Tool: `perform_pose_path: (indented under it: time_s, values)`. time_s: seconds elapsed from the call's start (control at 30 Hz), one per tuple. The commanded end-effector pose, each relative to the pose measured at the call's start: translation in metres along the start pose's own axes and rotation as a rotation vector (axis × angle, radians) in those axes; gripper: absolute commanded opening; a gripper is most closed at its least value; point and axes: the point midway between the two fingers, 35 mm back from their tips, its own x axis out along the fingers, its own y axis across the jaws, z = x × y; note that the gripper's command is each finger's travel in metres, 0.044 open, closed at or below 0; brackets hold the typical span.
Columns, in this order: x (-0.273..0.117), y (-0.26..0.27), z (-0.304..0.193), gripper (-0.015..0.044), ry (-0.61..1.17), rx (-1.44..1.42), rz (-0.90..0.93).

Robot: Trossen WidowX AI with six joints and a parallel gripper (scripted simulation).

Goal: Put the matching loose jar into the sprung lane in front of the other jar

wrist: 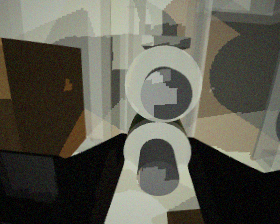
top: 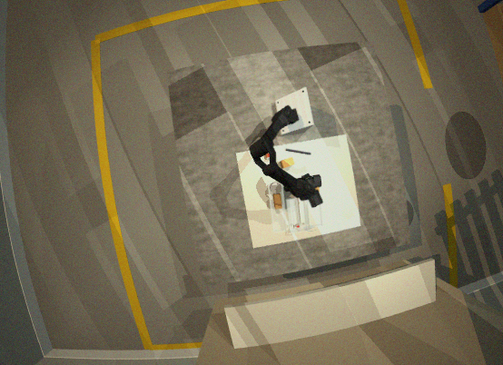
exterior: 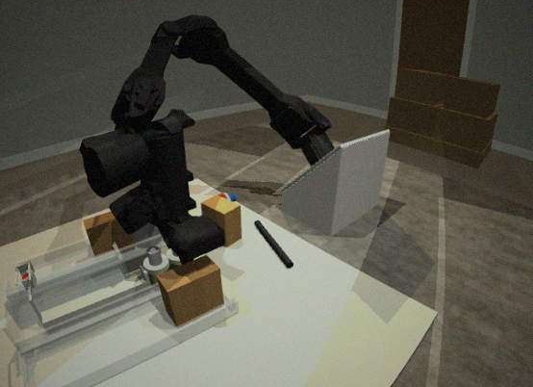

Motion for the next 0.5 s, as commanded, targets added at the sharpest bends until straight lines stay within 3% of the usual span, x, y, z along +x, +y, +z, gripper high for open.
perform_pose_path:
  time_s: [0.0,0.47]
  values:
    - [0.0003,-0.0011,0.0015,0.0000,-0.008,0.009,-0.005]
    - [0.0001,0.0002,-0.0021,0.0000,-0.008,0.009,-0.005]
